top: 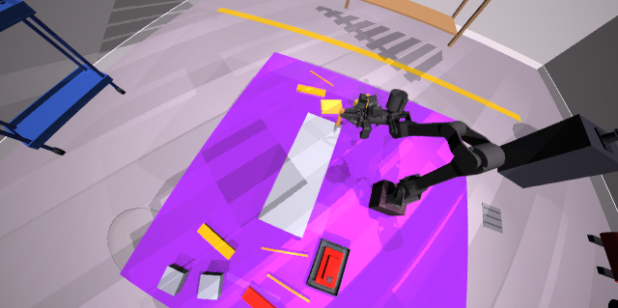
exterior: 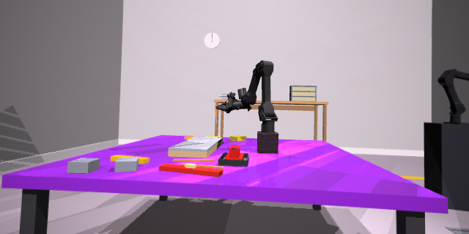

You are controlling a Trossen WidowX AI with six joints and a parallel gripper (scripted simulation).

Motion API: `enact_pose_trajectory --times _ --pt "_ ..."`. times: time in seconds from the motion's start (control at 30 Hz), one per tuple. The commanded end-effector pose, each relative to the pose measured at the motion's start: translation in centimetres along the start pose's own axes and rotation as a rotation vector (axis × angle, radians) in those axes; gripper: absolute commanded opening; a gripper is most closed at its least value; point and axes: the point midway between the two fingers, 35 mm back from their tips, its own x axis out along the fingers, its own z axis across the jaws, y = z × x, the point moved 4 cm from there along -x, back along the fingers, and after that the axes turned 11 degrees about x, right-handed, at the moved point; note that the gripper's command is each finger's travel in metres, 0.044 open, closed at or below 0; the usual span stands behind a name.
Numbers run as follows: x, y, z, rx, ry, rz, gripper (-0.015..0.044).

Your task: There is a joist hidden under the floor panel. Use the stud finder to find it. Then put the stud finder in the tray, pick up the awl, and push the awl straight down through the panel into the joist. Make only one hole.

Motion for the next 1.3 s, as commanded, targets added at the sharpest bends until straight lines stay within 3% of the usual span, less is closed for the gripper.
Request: enact_pose_trajectory --times 0.0,0.67,1.27 --pt "2.0 0.5 1.2 -0.057 -0.095 0.026 0.0" --pt "9.4 5.0 8.1 -0.253 -0.524 0.109 0.0" --pt "9.7 5.6 8.2 -0.259 -0.537 0.11 0.0"
